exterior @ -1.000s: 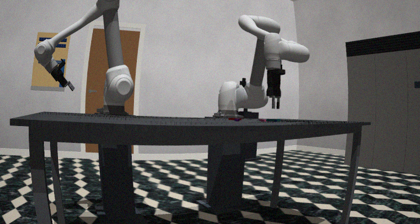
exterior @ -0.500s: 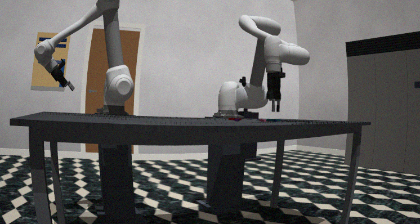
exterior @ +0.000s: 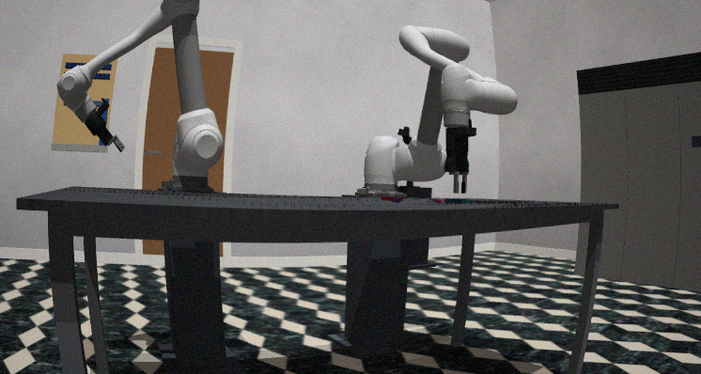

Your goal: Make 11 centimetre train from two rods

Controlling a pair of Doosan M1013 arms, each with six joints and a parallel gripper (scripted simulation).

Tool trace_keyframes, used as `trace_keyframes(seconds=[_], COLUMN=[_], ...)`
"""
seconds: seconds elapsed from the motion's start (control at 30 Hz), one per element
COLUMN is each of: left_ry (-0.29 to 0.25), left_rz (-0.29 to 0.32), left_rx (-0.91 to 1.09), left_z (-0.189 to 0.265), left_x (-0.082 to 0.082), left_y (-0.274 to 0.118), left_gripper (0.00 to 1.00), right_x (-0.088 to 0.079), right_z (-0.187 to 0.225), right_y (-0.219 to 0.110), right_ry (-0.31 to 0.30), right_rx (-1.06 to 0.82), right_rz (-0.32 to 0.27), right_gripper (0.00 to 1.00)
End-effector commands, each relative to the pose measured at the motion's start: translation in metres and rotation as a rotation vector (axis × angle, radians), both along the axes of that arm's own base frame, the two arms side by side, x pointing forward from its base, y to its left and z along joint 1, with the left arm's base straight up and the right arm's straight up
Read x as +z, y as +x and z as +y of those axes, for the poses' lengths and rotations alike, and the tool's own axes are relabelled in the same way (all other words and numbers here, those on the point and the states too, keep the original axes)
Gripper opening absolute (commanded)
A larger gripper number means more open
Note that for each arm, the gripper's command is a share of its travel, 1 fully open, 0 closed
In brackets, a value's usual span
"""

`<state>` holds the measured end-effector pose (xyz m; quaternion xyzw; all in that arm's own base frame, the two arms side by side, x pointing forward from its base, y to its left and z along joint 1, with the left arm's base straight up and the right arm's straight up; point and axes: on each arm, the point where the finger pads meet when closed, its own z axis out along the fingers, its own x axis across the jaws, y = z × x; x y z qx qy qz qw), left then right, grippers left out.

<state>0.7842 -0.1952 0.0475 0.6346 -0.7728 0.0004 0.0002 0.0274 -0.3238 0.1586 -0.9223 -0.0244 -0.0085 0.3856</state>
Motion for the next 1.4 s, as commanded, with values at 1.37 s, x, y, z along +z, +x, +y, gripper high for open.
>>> trace_keyframes(seconds=[1.37], left_ry=[0.002], left_rz=[-0.001], left_rx=[0.002], left_z=[0.0062], left_x=[-0.012], left_y=[-0.0011], left_gripper=[0.54], right_x=[0.0002], right_z=[0.0003], right_y=[0.0021], right_ry=[-0.007], right_rx=[-0.012], right_rz=[-0.003], right_gripper=[1.0])
